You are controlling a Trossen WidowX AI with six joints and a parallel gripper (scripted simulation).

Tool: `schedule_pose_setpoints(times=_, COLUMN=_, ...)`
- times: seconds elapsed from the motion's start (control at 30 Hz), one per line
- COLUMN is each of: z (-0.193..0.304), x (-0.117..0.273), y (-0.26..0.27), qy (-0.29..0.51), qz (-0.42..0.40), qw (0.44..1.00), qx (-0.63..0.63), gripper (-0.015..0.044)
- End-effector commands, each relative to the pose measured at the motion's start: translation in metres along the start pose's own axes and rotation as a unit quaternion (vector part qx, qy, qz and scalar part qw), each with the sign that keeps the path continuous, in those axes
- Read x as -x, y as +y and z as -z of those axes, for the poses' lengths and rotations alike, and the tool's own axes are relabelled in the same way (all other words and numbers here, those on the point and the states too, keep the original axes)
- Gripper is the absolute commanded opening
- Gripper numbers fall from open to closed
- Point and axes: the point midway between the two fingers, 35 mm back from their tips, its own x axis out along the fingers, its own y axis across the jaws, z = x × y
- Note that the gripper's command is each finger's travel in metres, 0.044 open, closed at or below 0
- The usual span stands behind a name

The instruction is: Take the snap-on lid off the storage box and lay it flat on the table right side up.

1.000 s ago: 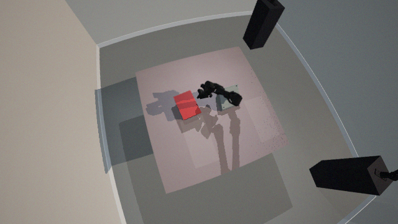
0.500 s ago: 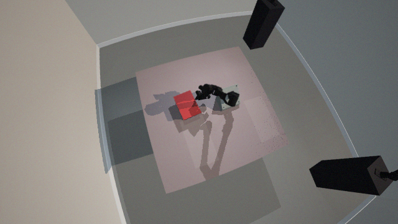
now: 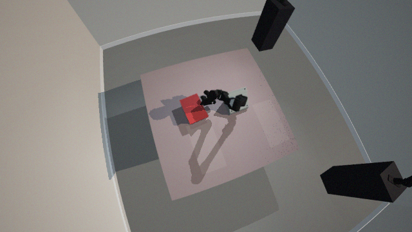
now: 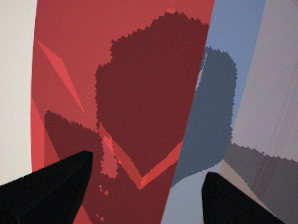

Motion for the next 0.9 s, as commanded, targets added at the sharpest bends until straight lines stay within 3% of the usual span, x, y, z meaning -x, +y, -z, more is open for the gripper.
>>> schedule_pose_setpoints(times=0.0, z=-0.0003, x=-0.006, y=0.0022, qy=-0.001, qz=-0.005, qw=1.0, qx=0.0, gripper=0.0235)
schedule_pose_setpoints(times=0.6, z=-0.0002, x=-0.0062, y=0.0022, qy=-0.001, qz=-0.005, qw=1.0, qx=0.0, gripper=0.0102)
schedule_pose_setpoints(times=0.73, z=-0.0002, x=-0.0062, y=0.0022, qy=-0.001, qz=-0.005, qw=1.0, qx=0.0, gripper=0.0)
schedule_pose_setpoints(times=0.87, z=0.0007, x=-0.0056, y=0.0031, qy=0.001, qz=-0.005, qw=1.0, qx=0.002, gripper=0.0)
